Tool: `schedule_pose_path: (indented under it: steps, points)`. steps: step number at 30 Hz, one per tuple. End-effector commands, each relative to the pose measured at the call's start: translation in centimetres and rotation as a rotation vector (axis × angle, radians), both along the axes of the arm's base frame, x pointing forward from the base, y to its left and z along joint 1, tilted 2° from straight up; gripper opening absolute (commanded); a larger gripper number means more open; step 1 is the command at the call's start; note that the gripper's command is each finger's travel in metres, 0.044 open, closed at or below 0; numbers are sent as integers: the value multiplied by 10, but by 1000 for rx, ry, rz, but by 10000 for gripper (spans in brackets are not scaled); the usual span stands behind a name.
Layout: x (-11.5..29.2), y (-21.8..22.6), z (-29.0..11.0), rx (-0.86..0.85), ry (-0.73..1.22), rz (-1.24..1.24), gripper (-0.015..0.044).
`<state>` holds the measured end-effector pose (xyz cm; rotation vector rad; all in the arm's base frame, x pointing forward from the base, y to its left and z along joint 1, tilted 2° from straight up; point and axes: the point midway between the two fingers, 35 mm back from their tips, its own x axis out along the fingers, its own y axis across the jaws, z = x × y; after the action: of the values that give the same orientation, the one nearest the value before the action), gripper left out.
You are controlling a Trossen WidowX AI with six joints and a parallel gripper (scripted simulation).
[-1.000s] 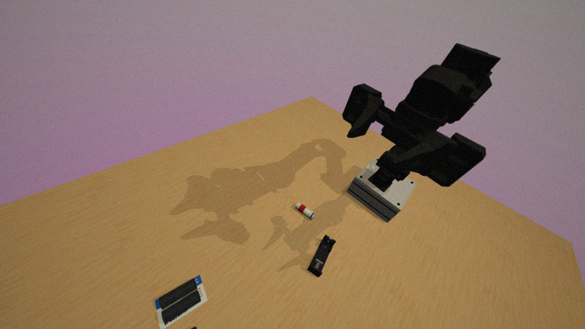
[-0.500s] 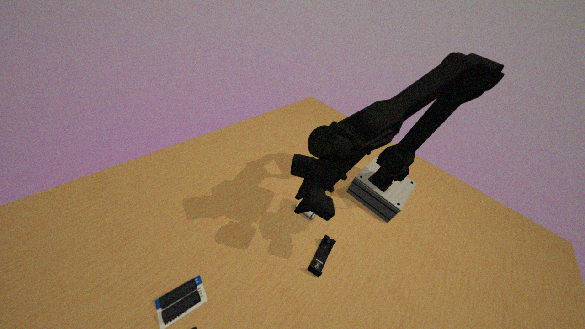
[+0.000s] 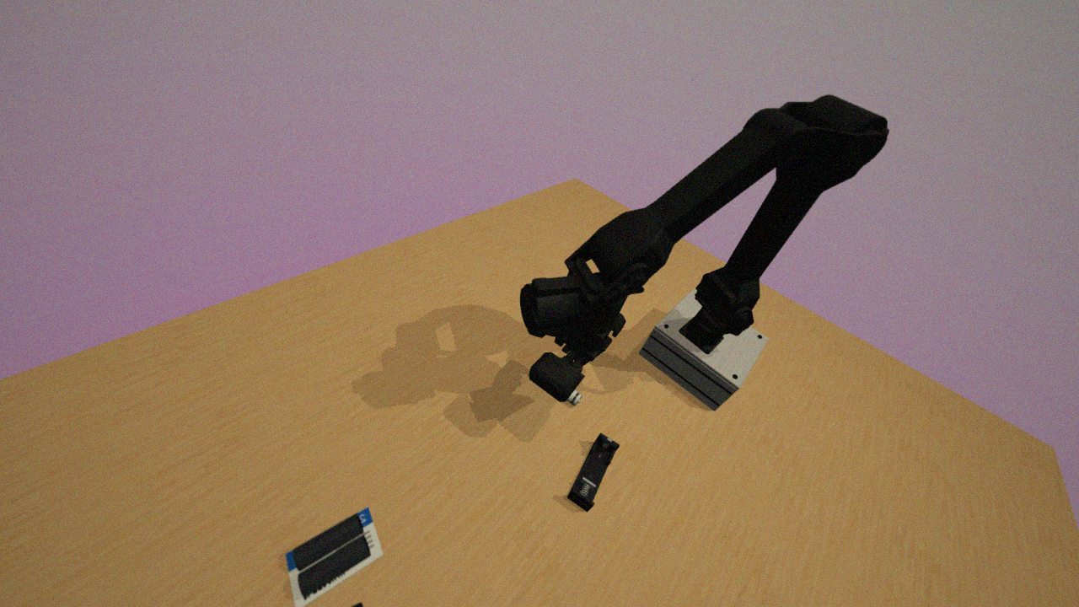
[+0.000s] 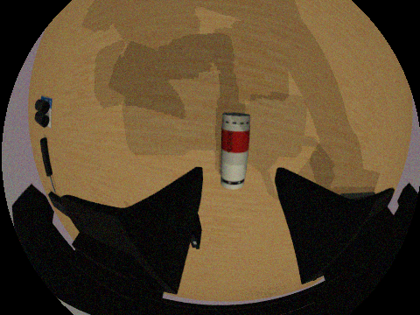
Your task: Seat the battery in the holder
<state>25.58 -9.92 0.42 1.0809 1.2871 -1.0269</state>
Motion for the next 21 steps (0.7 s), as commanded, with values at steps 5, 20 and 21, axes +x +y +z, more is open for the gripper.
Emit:
schedule_pose_path:
  steps: [5, 20, 21]
  points:
    - [2, 0, -13, 6, 4, -8, 240]
    - [2, 1, -37, 6, 4, -8, 240]
    - [2, 1, -39, 6, 4, -8, 240]
